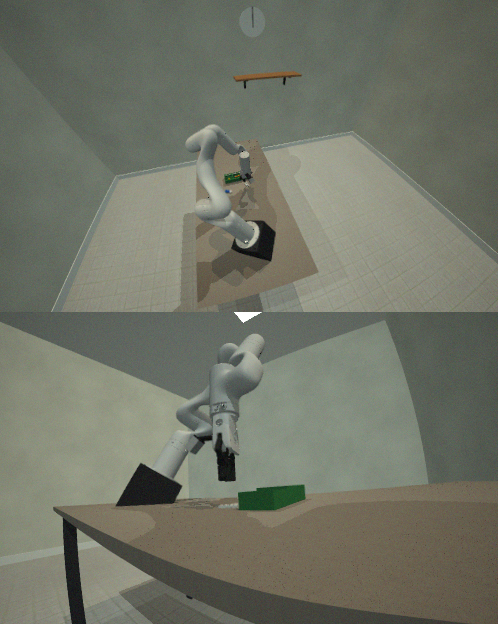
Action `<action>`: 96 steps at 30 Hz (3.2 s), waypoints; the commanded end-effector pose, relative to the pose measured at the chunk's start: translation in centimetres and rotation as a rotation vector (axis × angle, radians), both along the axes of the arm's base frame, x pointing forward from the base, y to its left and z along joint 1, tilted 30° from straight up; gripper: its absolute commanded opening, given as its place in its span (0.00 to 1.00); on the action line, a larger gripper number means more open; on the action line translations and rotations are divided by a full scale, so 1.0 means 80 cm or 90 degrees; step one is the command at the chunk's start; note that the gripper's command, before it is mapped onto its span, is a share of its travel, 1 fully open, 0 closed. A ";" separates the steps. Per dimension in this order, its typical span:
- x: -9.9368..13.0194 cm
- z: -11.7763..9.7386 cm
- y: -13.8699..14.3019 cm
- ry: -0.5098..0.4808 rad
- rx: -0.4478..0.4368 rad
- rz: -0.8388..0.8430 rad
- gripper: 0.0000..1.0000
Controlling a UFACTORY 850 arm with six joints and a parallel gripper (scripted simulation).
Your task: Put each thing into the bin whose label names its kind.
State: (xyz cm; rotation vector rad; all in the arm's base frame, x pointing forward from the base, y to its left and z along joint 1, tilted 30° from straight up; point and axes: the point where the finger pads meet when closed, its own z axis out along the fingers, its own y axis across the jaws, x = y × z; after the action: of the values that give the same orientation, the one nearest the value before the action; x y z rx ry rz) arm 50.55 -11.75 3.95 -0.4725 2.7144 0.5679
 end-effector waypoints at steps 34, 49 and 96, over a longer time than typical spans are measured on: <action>0.021 -0.070 0.035 -0.001 0.000 0.000 0.41; 0.021 -0.072 0.036 -0.001 0.000 0.000 0.00; 0.005 -0.014 0.007 -0.001 0.000 0.000 0.00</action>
State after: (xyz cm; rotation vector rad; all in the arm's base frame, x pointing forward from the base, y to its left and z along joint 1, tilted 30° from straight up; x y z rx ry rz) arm 51.16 -10.68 1.78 -0.4721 2.7136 0.5664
